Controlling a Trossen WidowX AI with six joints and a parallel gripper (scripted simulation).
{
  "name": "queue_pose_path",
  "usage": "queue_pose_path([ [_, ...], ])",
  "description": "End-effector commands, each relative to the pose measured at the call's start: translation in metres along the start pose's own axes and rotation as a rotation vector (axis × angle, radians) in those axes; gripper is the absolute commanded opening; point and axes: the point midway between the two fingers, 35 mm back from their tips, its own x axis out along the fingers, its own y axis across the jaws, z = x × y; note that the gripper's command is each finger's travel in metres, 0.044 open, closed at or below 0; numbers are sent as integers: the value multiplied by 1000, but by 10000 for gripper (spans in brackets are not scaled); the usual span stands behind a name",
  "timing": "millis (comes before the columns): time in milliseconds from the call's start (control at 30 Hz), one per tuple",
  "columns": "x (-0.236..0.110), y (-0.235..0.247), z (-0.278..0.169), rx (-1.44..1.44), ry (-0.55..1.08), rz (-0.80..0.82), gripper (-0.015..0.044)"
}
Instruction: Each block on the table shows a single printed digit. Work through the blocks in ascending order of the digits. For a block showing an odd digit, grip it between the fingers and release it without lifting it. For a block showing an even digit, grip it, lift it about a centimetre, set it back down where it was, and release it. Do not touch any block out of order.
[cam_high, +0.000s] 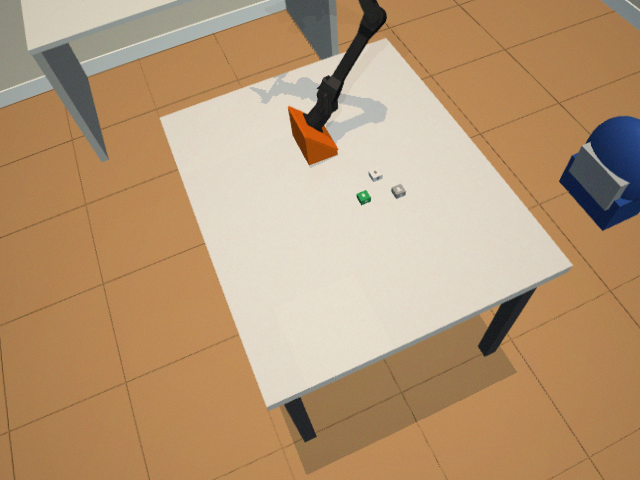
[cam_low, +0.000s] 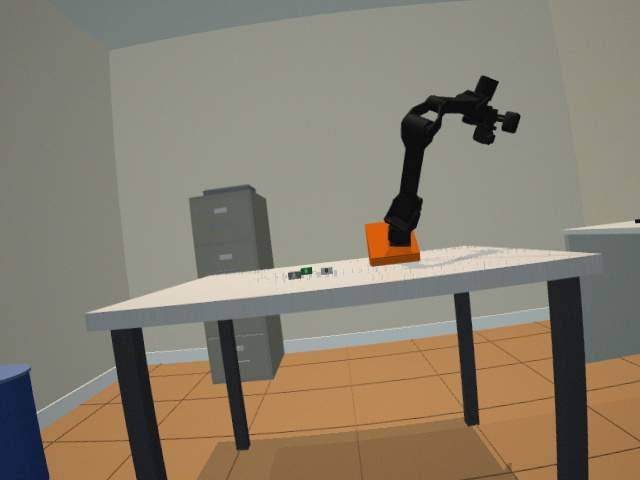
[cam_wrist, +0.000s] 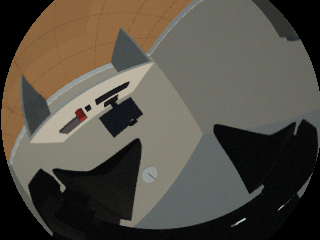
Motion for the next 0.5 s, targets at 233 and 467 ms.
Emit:
queue_pose_path([
  [233,-26,-132,27,-638,-35,-324,400],
  [467,-73,-241,75,-1235,44,-663,400],
])
